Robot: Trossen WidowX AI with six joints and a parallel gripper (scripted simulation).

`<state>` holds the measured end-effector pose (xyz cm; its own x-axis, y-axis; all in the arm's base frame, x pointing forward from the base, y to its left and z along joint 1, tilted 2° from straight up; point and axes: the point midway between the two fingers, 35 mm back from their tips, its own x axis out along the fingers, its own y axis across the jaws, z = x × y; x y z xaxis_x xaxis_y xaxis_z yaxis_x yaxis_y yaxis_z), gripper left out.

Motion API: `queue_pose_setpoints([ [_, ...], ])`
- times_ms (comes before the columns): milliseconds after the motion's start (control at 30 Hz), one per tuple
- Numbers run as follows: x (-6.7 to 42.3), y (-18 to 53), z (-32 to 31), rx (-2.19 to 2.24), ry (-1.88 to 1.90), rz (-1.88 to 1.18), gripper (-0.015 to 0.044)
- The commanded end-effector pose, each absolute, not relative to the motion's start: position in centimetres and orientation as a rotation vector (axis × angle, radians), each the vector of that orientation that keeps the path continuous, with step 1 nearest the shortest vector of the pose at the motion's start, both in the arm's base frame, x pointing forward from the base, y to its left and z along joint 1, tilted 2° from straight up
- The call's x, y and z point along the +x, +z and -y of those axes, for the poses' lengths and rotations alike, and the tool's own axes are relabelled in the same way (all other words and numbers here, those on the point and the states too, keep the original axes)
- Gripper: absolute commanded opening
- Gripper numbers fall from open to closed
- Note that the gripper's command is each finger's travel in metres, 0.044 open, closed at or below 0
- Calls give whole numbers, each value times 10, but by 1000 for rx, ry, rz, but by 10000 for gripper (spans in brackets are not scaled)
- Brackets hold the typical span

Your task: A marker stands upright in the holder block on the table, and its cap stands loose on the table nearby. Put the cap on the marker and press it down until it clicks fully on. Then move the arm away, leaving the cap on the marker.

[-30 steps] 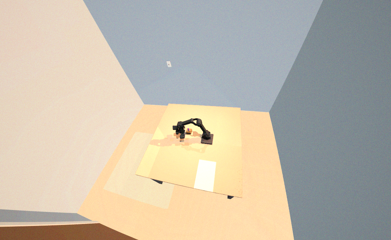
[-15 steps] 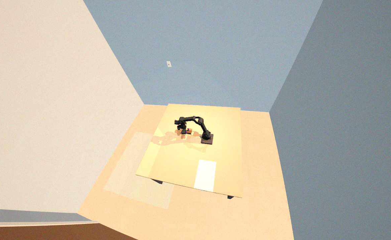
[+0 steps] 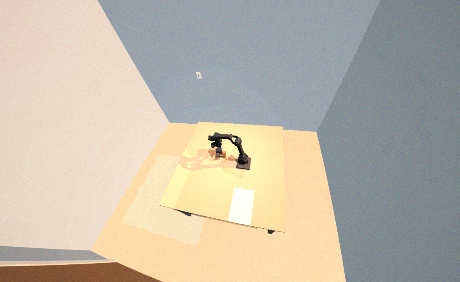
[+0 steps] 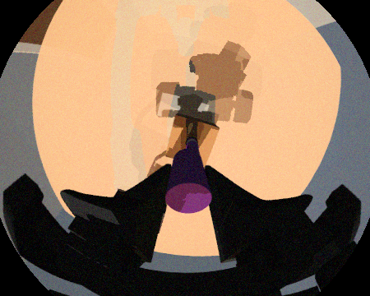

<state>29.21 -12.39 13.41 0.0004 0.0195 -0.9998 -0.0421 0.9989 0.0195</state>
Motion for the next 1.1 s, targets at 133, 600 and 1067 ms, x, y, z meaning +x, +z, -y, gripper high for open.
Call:
queue_pose_setpoints([
  [133,286,139,132,-28,47,-1564,0],
  [600,287,123,132,-28,47,-1564,0],
  [1067,287,99,132,-28,47,-1564,0],
])
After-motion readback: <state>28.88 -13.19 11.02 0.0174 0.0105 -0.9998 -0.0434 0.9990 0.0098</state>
